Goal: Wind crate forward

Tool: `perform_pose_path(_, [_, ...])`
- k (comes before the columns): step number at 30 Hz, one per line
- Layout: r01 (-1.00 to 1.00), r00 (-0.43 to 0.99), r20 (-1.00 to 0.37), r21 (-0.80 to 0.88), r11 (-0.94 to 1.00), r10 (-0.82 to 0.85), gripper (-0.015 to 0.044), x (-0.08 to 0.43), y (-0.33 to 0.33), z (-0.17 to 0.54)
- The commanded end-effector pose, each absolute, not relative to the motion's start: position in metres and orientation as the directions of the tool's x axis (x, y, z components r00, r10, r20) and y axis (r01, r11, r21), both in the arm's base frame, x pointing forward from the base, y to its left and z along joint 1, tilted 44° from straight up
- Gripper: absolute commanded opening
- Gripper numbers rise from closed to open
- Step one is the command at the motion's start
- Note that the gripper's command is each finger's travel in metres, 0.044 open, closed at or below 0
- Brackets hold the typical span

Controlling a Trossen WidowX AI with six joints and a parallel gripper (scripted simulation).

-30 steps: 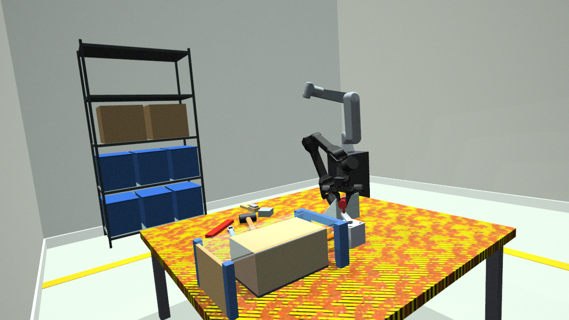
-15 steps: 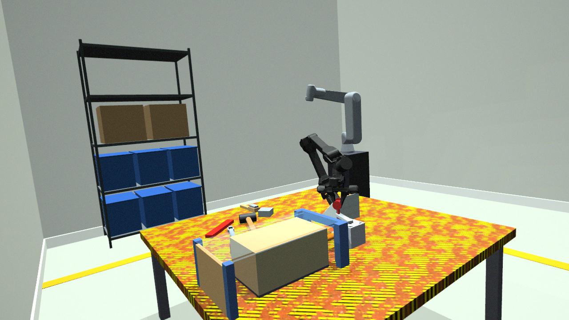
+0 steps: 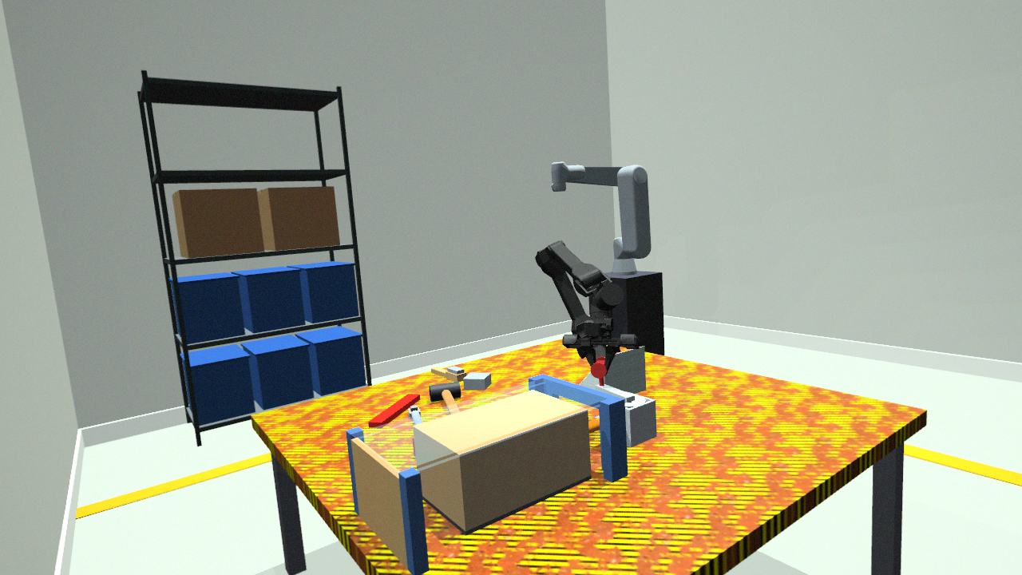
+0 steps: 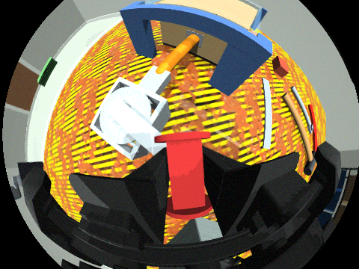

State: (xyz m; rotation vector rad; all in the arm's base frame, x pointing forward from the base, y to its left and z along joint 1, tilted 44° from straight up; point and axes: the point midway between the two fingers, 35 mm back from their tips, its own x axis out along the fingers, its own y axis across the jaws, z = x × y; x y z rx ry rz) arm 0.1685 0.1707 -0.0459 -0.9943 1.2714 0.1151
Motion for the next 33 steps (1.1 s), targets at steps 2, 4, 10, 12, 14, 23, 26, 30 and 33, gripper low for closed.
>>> perform_pose_path(2, [-0.559, 0.364, -0.822, -0.569, 0.603, -0.438, 0.0, 0.183, 0.169, -0.046])
perform_pose_path(4, [-0.559, 0.364, -0.822, -0.569, 0.603, -0.438, 0.0, 0.186, 0.169, -0.046])
perform_pose_path(10, [-0.559, 0.364, -0.822, -0.569, 0.603, -0.438, 0.0, 0.194, 0.17, -0.047])
perform_pose_path(12, [-0.559, 0.364, -0.822, -0.569, 0.603, -0.438, 0.0, 0.197, 0.17, -0.047])
perform_pose_path(14, [-0.559, 0.365, -0.822, -0.569, 0.603, -0.438, 0.0, 0.2, 0.171, -0.047])
perform_pose_path(23, [-0.558, 0.365, -0.821, -0.57, 0.603, -0.438, 0.0, 0.212, 0.173, -0.049])
perform_pose_path(26, [-0.558, 0.366, -0.821, -0.57, 0.603, -0.438, 0.0, 0.216, 0.174, -0.05])
perform_pose_path(30, [-0.558, 0.366, -0.821, -0.57, 0.603, -0.438, 0.0, 0.221, 0.176, -0.051])
perform_pose_path(33, [-0.558, 0.366, -0.821, -0.57, 0.603, -0.438, 0.0, 0.225, 0.177, -0.052])
